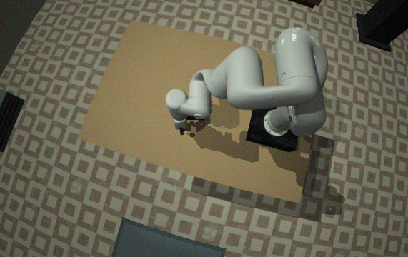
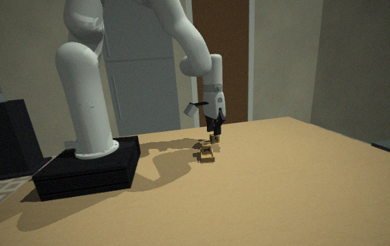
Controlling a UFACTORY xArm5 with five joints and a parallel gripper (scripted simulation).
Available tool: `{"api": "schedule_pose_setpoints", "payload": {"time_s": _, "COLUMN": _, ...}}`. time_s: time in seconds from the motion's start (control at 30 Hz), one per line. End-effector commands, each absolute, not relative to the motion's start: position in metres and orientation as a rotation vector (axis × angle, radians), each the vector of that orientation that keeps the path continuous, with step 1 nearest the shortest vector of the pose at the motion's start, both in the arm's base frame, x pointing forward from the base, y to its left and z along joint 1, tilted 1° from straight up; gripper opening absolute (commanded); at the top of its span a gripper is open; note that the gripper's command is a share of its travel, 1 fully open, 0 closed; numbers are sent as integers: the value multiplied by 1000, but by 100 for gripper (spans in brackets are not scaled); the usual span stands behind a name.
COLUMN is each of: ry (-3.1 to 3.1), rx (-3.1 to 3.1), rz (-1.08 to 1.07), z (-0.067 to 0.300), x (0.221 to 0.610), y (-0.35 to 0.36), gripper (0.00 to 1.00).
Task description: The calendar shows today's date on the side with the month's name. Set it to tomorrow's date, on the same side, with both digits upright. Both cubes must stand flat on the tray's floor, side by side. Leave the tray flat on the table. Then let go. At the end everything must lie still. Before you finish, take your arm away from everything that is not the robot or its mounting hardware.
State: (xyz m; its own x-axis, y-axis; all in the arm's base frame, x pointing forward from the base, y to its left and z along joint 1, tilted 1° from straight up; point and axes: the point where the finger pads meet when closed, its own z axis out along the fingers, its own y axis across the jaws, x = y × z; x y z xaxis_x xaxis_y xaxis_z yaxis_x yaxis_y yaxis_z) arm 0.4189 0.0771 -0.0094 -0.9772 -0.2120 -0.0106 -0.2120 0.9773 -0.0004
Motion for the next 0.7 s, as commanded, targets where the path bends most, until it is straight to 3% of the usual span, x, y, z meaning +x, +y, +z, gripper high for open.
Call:
{"api": "schedule_pose_setpoints", "payload": {"time_s": 0.0, "ry": 3110, "rx": -334, "rz": 2, "z": -8, "x": 420, "y": 77, "gripper": 49}}
{"api": "schedule_pose_setpoints", "payload": {"time_s": 0.67, "ry": 3110, "rx": -334, "rz": 2, "z": -8, "x": 420, "y": 77, "gripper": 49}}
